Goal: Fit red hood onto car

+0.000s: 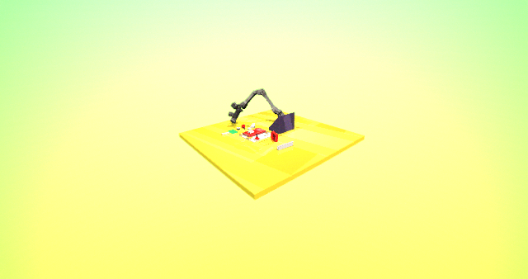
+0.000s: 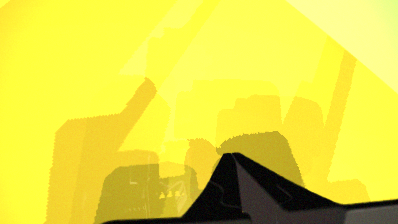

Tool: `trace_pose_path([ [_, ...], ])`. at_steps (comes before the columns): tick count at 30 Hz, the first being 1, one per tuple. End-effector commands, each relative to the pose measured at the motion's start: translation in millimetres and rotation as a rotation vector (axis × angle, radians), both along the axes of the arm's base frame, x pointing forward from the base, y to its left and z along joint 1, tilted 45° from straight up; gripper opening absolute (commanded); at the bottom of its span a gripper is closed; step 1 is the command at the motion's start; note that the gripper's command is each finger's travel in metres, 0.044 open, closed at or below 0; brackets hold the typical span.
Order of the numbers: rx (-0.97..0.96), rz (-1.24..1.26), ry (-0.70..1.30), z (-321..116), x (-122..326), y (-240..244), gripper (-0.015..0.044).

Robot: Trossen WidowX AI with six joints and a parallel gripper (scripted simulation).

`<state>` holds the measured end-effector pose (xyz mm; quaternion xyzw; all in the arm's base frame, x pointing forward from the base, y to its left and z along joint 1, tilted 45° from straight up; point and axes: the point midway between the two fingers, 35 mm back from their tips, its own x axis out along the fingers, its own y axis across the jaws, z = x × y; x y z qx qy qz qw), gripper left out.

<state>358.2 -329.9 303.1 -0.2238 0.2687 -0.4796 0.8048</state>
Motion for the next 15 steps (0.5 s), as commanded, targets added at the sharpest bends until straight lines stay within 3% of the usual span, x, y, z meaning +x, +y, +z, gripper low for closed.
trace_pose_path([
  [1,0.085,0.062,-0.011,-28.7,25.2,25.1,0.0000],
  [15,0.335,0.166,-0.050,-101.7,75.7,106.0,0.0000],
])
